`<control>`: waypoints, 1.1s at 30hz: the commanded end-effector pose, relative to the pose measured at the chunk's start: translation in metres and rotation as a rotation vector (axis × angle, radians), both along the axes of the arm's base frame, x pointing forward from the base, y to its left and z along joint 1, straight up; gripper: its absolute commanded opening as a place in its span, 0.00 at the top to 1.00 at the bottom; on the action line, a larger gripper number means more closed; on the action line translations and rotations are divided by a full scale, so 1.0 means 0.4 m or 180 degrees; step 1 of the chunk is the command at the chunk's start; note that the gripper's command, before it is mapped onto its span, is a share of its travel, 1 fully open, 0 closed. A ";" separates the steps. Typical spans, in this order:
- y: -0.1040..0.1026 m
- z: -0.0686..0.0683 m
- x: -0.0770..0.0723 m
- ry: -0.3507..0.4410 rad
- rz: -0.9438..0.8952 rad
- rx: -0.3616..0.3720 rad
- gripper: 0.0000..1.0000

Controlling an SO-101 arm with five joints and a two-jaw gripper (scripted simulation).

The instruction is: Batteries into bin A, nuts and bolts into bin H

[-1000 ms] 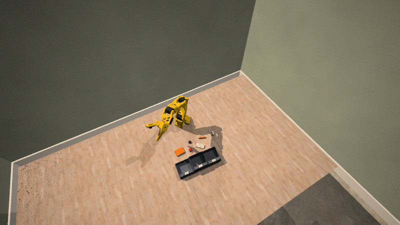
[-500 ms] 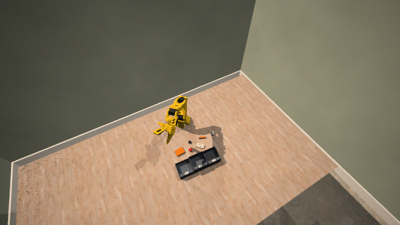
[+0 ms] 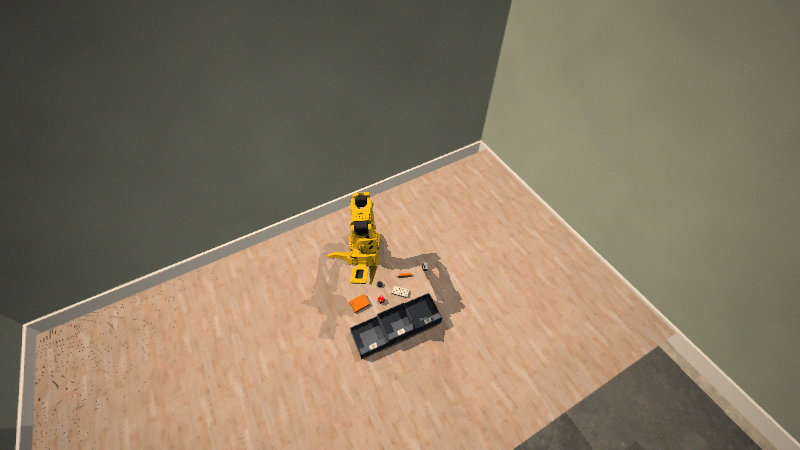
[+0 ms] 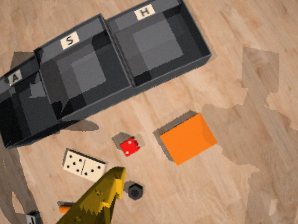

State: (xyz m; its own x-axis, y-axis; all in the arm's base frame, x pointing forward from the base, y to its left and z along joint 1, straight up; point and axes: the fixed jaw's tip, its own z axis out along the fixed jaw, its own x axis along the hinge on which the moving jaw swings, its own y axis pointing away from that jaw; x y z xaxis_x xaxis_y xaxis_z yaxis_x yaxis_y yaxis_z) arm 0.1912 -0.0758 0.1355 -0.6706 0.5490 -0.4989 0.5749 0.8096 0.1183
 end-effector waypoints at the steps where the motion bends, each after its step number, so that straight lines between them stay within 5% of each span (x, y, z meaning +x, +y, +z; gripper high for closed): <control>1: 0.041 -0.004 0.000 0.0164 0.0368 -0.0008 0.00; 14: 0.182 -0.047 -0.069 0.1040 0.1896 -0.0076 0.00; 33: 0.190 -0.049 -0.075 0.1095 0.1996 -0.0083 0.00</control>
